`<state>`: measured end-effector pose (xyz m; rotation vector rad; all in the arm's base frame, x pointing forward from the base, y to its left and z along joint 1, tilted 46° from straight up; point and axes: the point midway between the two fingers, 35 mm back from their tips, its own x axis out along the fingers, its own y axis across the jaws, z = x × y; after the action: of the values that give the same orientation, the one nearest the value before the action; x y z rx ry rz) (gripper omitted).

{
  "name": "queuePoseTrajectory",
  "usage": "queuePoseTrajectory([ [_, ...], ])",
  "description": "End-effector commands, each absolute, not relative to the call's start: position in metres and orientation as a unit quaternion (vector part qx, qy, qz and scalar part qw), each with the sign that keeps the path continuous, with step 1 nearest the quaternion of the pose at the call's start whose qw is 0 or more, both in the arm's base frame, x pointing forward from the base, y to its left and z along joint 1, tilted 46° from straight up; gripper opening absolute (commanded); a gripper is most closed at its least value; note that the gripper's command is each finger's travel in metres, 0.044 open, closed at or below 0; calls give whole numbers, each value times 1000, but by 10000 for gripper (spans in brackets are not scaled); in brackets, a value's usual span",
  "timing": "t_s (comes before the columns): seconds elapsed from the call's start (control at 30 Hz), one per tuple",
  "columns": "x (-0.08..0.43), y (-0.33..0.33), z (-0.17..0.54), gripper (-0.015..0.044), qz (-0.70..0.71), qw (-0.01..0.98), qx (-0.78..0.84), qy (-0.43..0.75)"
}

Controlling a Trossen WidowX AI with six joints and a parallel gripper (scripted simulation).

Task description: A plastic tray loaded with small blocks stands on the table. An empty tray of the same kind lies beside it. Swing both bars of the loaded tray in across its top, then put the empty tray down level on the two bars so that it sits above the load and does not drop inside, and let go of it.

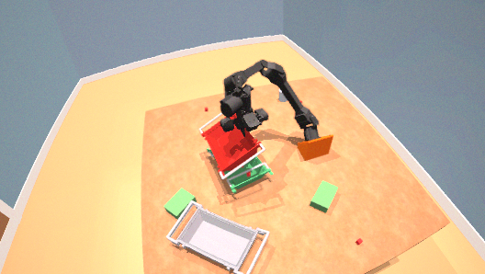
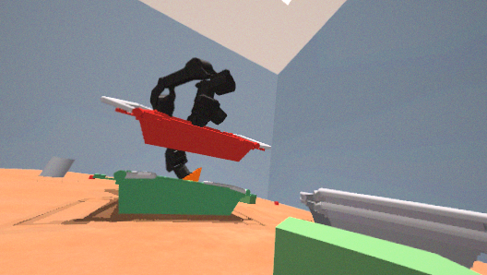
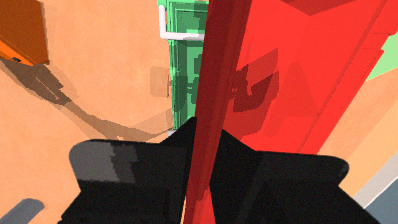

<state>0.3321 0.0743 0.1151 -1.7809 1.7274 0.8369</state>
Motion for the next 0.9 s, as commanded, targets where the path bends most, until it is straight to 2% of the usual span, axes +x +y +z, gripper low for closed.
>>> queuePoseTrajectory([
  [0.0, 333, 80, 119, 0, 310, 262, -664, 629],
  [0.87, 331, 80, 112, 0, 311, 257, -663, 631],
])
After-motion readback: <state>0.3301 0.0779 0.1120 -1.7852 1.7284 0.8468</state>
